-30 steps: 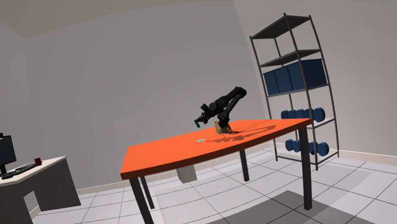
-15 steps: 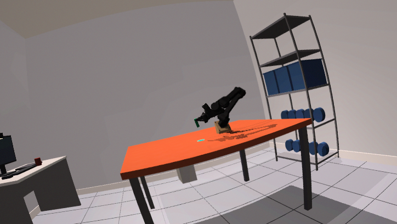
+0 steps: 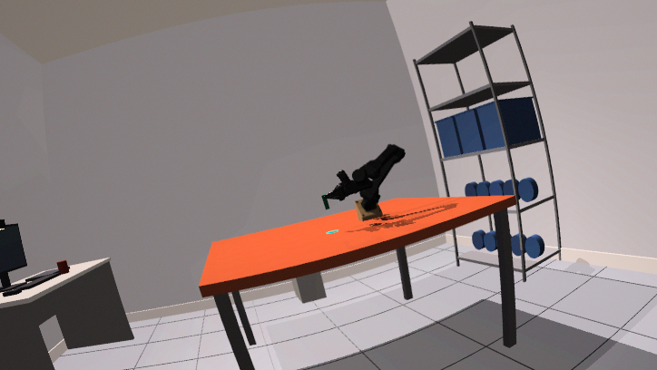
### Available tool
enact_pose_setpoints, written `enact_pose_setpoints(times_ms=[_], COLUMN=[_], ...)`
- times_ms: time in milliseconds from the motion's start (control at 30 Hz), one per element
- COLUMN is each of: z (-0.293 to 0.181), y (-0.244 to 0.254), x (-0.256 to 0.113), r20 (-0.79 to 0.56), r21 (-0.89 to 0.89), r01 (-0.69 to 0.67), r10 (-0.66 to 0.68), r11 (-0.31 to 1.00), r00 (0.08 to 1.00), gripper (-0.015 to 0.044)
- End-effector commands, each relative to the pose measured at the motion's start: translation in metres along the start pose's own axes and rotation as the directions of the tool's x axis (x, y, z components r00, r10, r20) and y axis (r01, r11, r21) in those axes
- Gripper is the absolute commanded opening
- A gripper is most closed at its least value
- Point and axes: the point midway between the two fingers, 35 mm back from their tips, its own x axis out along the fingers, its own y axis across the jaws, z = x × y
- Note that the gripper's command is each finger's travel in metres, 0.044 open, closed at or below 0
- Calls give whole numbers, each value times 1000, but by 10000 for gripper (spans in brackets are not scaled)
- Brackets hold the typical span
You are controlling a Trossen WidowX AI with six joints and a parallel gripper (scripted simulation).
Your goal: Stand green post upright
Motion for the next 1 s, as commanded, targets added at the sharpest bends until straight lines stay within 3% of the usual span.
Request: enact_pose_setpoints(times_ms=[0, 967], z=[0, -9], y=[-2, 0], x=[0, 2], r20=[18, 34], r21=[22, 62], r01=[-8, -20], r10=[7, 18], r11=[1000, 998], r00=[1000, 999], gripper=[23, 23])
